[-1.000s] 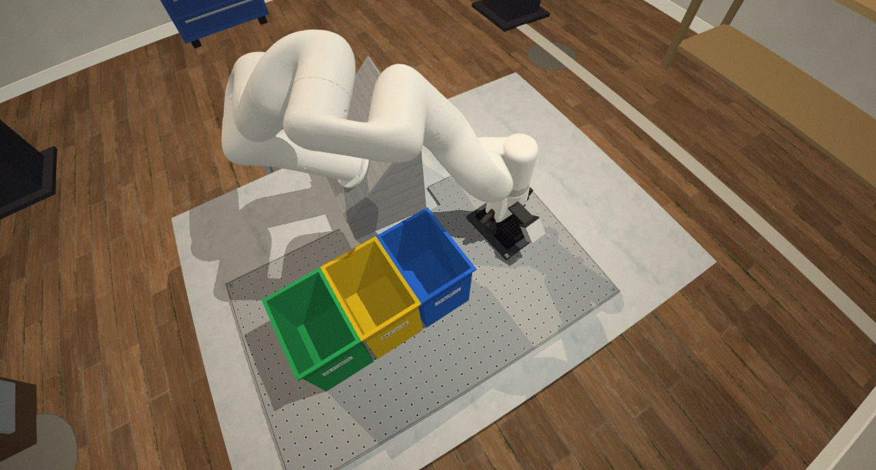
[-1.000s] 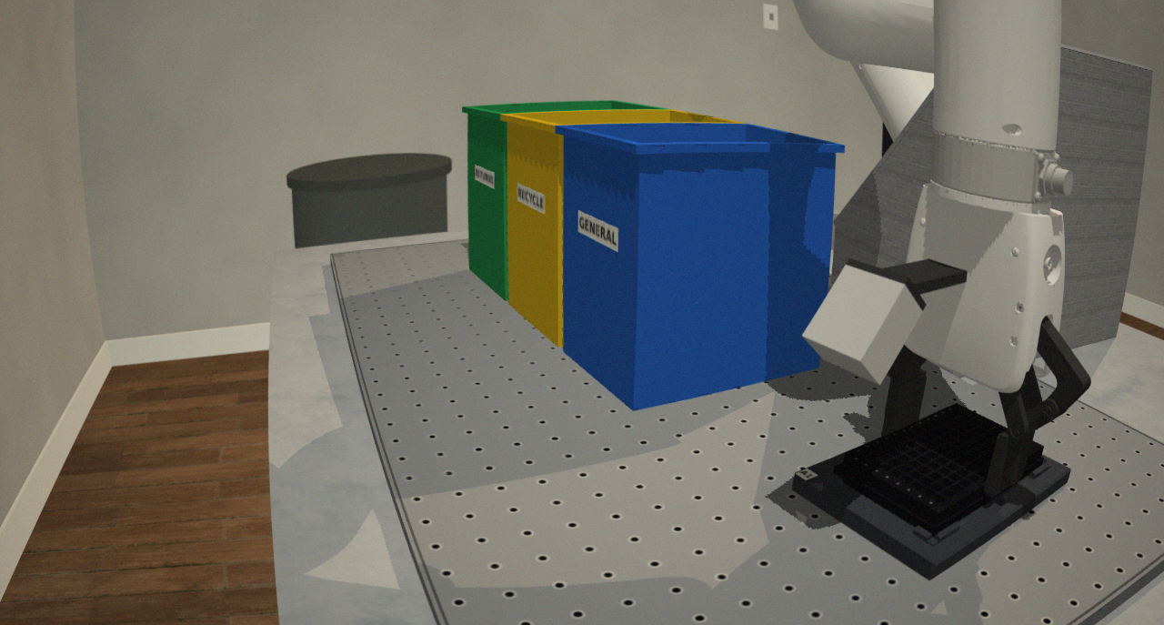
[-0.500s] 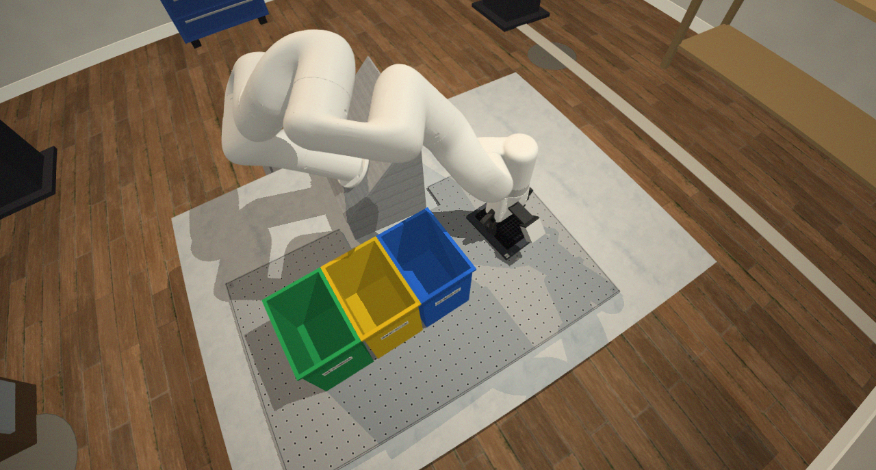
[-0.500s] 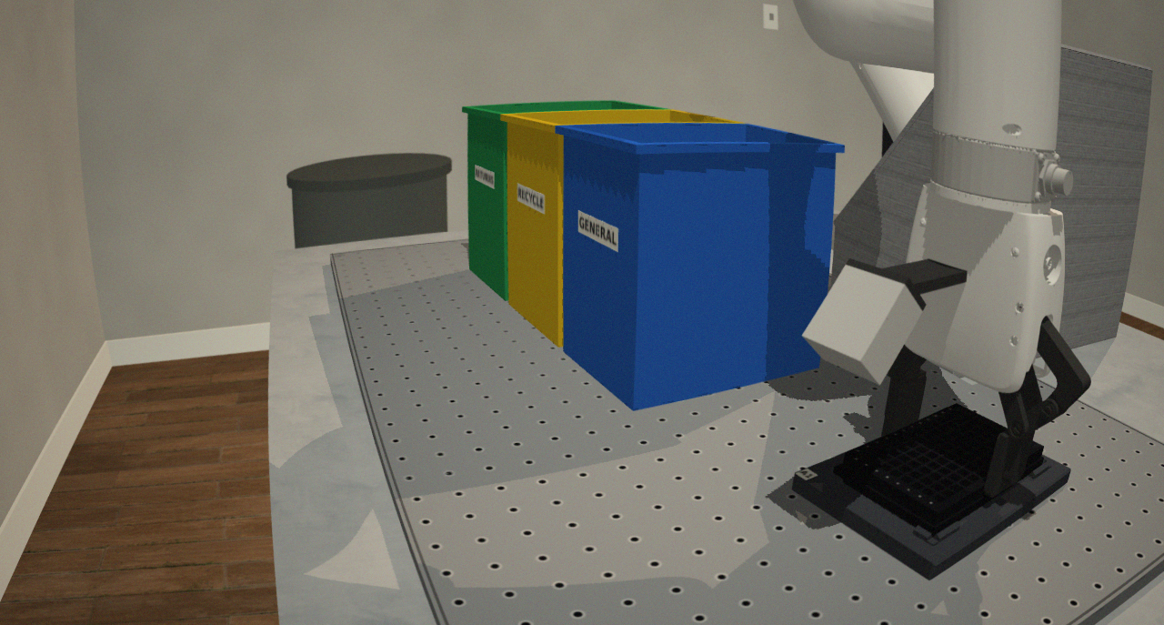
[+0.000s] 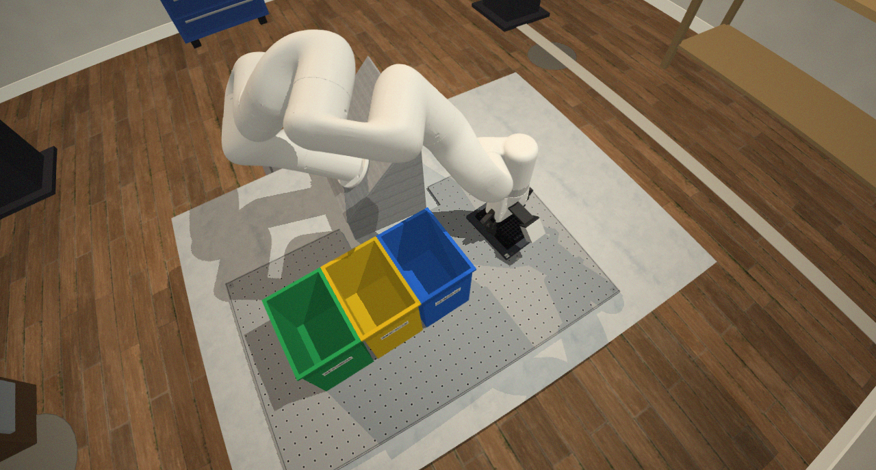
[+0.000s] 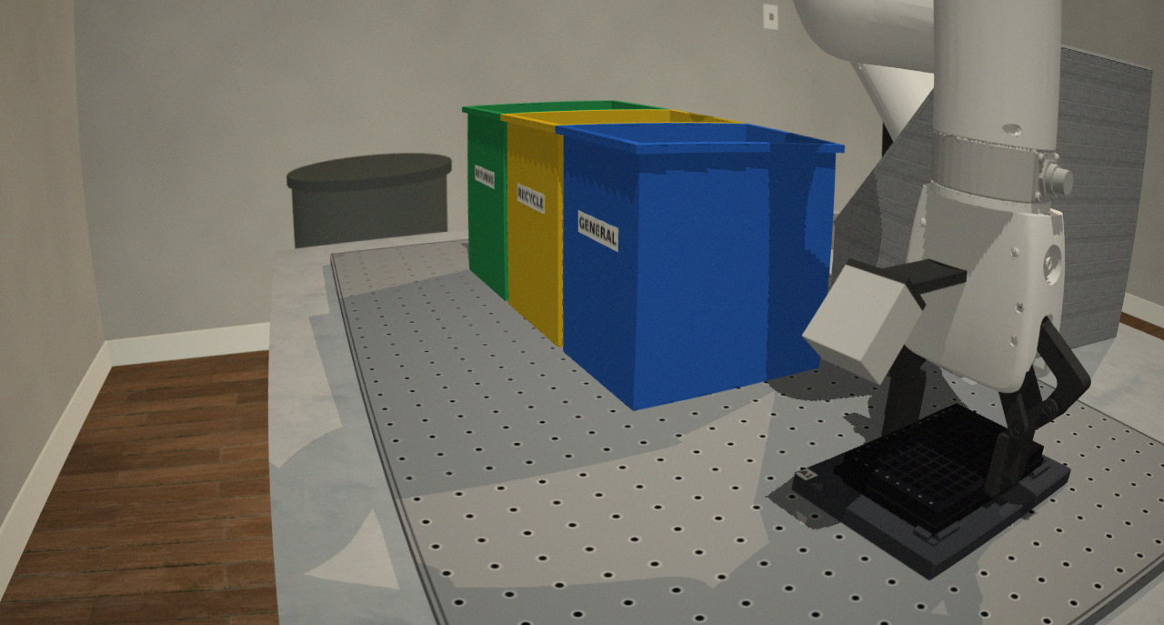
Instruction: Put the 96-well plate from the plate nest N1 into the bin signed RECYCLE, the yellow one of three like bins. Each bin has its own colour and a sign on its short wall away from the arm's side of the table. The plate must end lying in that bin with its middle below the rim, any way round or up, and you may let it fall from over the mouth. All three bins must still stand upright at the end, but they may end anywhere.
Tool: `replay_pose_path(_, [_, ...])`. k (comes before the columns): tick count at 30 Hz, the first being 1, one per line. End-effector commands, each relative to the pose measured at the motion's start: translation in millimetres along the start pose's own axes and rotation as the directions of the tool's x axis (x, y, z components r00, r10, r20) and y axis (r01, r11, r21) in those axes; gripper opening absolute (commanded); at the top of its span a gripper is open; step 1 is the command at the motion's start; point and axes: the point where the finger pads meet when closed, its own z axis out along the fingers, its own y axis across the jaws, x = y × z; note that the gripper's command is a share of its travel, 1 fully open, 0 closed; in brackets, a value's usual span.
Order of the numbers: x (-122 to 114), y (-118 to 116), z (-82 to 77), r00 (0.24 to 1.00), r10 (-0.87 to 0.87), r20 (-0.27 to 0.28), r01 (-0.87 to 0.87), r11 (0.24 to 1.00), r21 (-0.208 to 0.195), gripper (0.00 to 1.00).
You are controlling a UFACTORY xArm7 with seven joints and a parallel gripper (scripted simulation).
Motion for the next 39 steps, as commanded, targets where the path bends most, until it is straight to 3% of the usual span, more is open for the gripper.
replay_pose_path(1, [1, -2, -2.1, 1.000, 0.000, -0.003, 0.000, 1.000, 0.004, 0.00])
replay_pose_path(39, [1, -2, -20.8, 1.000, 0.000, -0.003, 0.000, 1.000, 0.004, 0.00])
